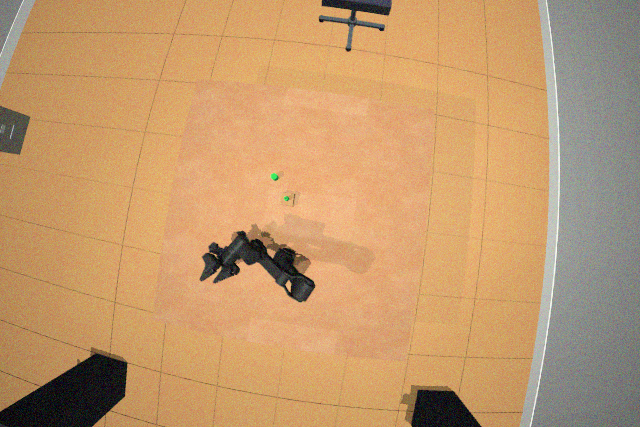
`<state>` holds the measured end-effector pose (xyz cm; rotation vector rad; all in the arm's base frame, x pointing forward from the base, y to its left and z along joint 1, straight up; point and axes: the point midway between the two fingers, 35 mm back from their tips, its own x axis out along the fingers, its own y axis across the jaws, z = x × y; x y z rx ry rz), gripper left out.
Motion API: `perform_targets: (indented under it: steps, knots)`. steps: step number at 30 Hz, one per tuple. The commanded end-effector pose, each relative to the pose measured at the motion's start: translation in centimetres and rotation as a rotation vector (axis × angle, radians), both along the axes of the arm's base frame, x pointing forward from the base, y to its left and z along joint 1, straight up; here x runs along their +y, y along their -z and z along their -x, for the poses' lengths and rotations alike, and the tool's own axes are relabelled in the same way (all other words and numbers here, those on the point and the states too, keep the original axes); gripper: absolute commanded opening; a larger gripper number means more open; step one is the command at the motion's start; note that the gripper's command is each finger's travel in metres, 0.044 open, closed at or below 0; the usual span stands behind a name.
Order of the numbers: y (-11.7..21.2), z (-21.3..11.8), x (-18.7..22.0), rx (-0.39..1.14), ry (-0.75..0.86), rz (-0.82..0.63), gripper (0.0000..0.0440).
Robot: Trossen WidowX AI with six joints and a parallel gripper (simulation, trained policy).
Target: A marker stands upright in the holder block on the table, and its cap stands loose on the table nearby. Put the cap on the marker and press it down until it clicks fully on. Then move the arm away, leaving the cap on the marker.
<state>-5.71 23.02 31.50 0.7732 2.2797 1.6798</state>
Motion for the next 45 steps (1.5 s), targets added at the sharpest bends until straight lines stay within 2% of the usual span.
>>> perform_targets:
  steps: [1, 7, 45]
  knots:
    - [0.1, -0.1, 0.1, 0.003, 0.004, 0.009, 0.0375]
    - [0.0, -1.1, 1.1, 0.015, 0.037, 0.043, 0.0239]
    - [-1.3, -7.5, 5.6, 0.117, 0.225, 0.319, 0.0315]
